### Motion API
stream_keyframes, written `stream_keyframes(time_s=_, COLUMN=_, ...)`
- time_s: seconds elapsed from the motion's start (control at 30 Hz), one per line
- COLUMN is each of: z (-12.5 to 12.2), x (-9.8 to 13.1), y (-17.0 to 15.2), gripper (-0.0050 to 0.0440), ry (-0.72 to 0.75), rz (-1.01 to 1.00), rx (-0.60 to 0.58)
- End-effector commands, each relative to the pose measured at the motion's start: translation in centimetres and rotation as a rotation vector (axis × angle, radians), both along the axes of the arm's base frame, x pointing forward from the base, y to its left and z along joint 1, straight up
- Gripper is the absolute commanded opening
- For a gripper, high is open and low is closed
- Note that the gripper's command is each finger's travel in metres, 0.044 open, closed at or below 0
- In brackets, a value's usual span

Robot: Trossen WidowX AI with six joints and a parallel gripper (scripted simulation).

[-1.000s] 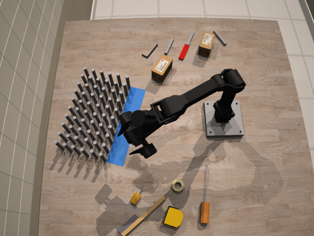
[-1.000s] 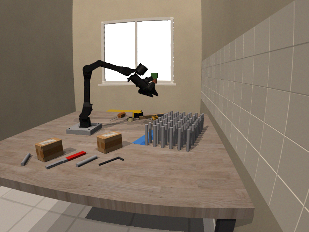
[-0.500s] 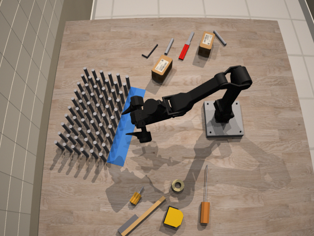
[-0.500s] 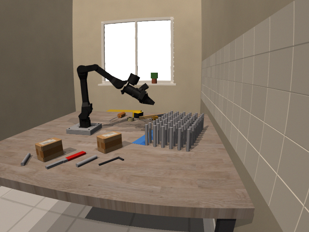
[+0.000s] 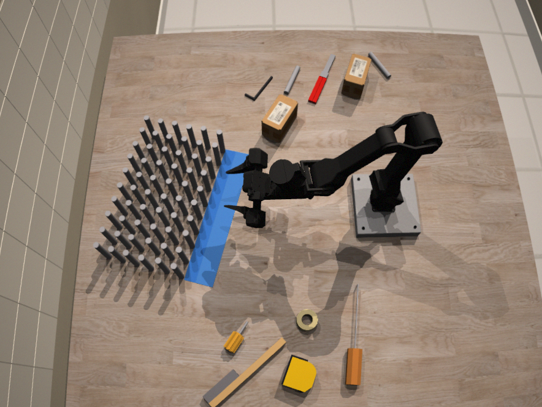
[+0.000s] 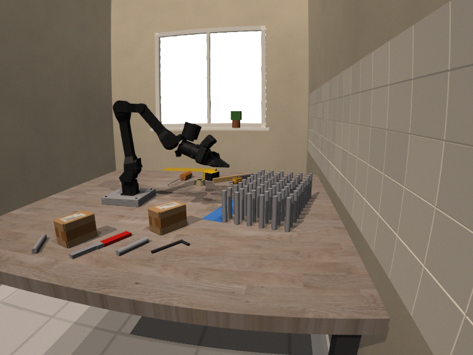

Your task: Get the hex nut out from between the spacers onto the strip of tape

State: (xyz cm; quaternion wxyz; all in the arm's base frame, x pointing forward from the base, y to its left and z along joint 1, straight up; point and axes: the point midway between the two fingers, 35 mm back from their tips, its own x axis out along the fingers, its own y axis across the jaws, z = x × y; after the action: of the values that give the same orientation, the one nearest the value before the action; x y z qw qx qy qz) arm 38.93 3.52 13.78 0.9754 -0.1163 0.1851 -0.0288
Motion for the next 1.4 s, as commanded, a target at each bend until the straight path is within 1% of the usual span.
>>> stream_keyframes(time_s=0.0, z=1.3, x=0.1, y=0.1, gripper=0.04, ry=-0.044, rz=-0.002, rx=0.012)
stream_keyframes(time_s=1.0, z=1.3, x=0.1, y=0.1, gripper=0.04, ry=-0.044, rz=-0.002, rx=0.012)
stream_keyframes(time_s=1.03, z=1.1, x=-0.1, y=0.0, gripper=0.04, ry=-0.038, rz=-0.004, rx=0.017)
stream_keyframes(time_s=1.07, z=0.8, x=0.3, y=0.5, gripper=0.04, ry=-0.028, rz=0.002, rx=0.025)
stream_keyframes(time_s=1.2, z=0.9, x=1.1, y=2.7, gripper=0.04, ry=0.0, rz=0.023, rx=0.119)
stream_keyframes(time_s=1.27, z=0.7, x=1.5, y=4.5, gripper=0.04, ry=0.032, rz=0.033, rx=0.197)
stream_keyframes(time_s=1.37, z=0.3, x=1.9, y=8.2, gripper=0.04, ry=0.108, rz=0.042, rx=0.349)
